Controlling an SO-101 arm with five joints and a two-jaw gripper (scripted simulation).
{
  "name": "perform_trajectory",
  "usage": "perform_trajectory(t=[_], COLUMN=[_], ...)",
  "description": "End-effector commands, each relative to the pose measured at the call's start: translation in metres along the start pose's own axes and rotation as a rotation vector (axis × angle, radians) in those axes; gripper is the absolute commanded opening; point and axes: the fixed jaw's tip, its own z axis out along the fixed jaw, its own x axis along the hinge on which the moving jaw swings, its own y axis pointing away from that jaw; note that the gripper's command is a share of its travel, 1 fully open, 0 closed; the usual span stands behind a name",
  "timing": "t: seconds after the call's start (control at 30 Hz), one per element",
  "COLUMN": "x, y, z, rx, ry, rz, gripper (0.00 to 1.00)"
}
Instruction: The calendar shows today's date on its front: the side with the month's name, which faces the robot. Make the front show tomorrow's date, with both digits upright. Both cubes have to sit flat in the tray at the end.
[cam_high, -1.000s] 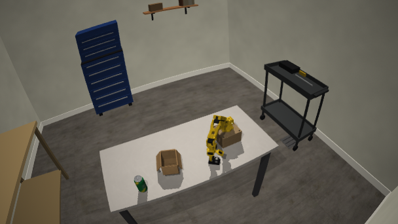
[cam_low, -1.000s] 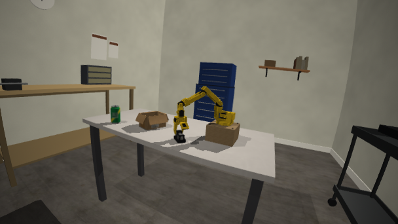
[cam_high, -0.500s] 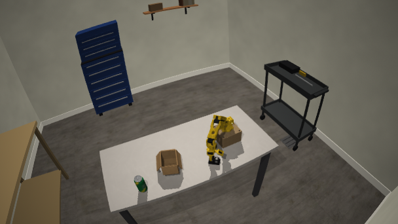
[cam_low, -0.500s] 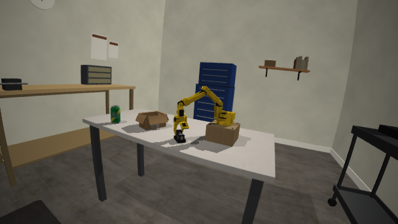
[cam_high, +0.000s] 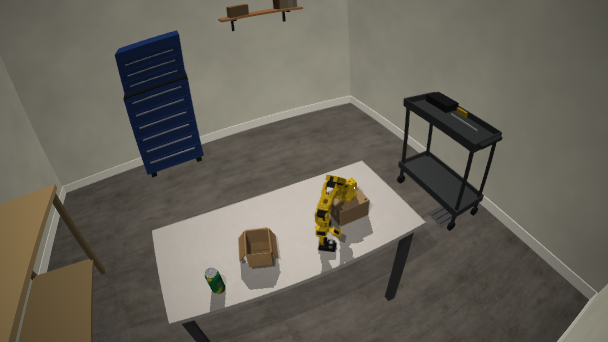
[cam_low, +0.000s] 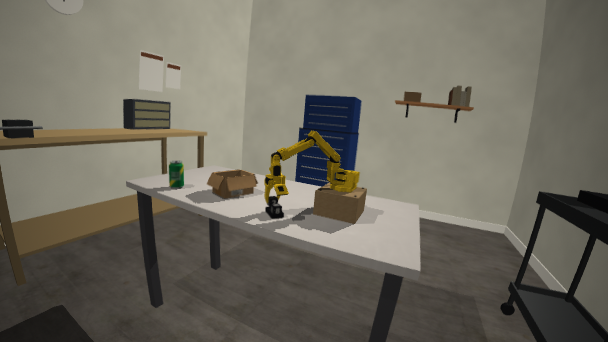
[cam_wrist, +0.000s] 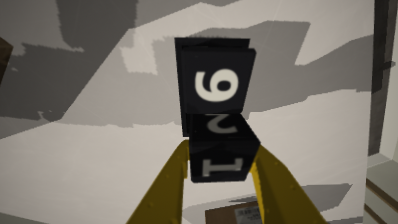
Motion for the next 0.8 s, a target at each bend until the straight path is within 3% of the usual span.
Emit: perform_trajectory(t=[0.0,0.43,0.77], x=[0.0,-0.001,-0.001], y=[-0.001,0.004,0.005], z=[-0.011,-0.028,-0.031], rx=[0.015,0.015,0.015], ry=[0.001,0.001,0.001], rz=[0.011,0.011,0.011], gripper=[0.0,0.0,0.0])
